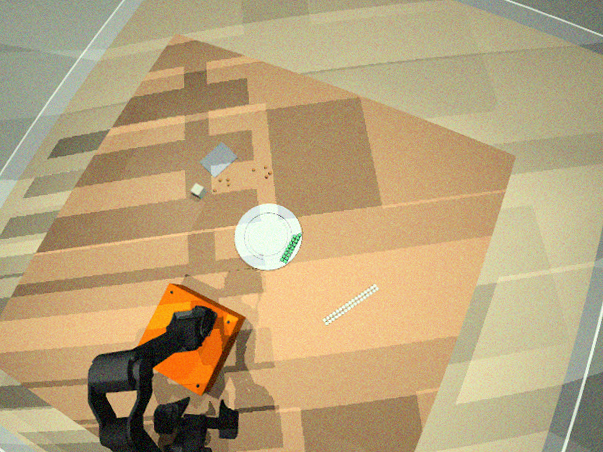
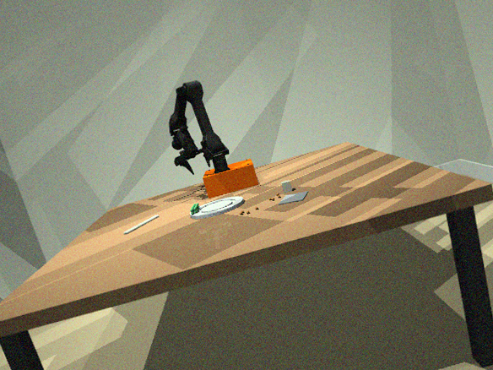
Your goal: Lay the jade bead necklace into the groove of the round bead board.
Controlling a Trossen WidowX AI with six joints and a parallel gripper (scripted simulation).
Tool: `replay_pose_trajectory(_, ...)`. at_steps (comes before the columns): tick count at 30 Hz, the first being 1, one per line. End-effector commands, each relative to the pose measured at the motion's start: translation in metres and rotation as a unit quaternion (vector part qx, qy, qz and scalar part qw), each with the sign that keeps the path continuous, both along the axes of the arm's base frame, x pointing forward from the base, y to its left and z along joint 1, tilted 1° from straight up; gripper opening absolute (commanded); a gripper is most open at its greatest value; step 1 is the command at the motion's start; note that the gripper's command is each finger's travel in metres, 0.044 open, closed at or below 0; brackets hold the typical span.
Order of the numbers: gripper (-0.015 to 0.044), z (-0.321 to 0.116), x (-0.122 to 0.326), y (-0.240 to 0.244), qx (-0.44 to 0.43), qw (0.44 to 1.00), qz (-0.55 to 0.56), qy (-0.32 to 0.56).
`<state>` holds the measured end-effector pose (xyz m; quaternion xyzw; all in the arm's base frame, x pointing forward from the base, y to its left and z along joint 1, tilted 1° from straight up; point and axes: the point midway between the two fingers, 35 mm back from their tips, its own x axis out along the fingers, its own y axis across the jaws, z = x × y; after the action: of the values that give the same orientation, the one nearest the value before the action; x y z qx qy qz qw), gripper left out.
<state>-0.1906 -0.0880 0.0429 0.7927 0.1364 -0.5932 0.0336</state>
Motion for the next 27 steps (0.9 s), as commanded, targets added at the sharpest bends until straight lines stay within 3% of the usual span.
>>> replay_pose_trajectory(1,0.0374,0.000,0.000,-0.001,0.000,1.000,0.003,0.000)
replay_pose_trajectory(6,0.0250,-0.003,0.010,-0.027,-0.012,0.996,0.086,0.003)
replay_pose_trajectory(17,0.0250,-0.010,0.048,-0.088,-0.039,0.958,0.283,0.008)
replay_pose_trajectory(27,0.0250,-0.017,0.100,-0.131,-0.062,0.891,0.450,0.008)
